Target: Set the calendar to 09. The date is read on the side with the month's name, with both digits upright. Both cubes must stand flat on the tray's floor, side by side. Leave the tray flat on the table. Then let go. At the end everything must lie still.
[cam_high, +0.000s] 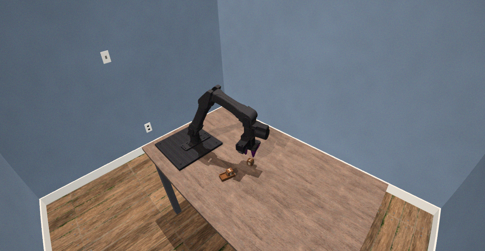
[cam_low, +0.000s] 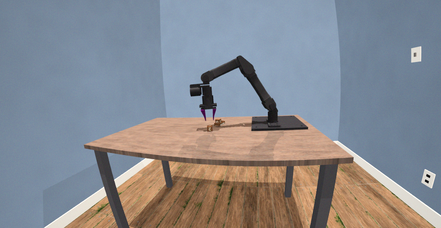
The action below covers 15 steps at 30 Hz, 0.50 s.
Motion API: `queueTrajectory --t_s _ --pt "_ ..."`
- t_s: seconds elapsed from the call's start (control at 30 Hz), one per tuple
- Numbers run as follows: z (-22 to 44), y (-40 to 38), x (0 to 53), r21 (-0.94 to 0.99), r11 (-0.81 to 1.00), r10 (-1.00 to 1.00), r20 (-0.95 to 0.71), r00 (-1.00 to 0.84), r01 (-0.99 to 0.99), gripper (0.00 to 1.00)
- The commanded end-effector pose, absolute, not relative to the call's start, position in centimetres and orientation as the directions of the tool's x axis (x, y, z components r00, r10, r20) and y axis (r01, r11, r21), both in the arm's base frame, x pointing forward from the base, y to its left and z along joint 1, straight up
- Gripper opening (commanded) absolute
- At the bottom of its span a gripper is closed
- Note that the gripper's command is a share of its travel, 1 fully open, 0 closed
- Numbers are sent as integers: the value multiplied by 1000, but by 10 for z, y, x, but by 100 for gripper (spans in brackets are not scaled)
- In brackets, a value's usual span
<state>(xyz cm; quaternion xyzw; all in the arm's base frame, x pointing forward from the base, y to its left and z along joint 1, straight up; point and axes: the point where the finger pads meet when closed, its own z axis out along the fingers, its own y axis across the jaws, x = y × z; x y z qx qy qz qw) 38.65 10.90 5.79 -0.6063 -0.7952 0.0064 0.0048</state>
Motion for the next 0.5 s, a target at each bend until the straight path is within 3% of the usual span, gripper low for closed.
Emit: queueTrajectory --t_s 0.0,0.47 --pt "60 110 391 7 265 964 -1 -265 964 47" --pt "41 111 391 7 265 964 -1 -265 964 47"
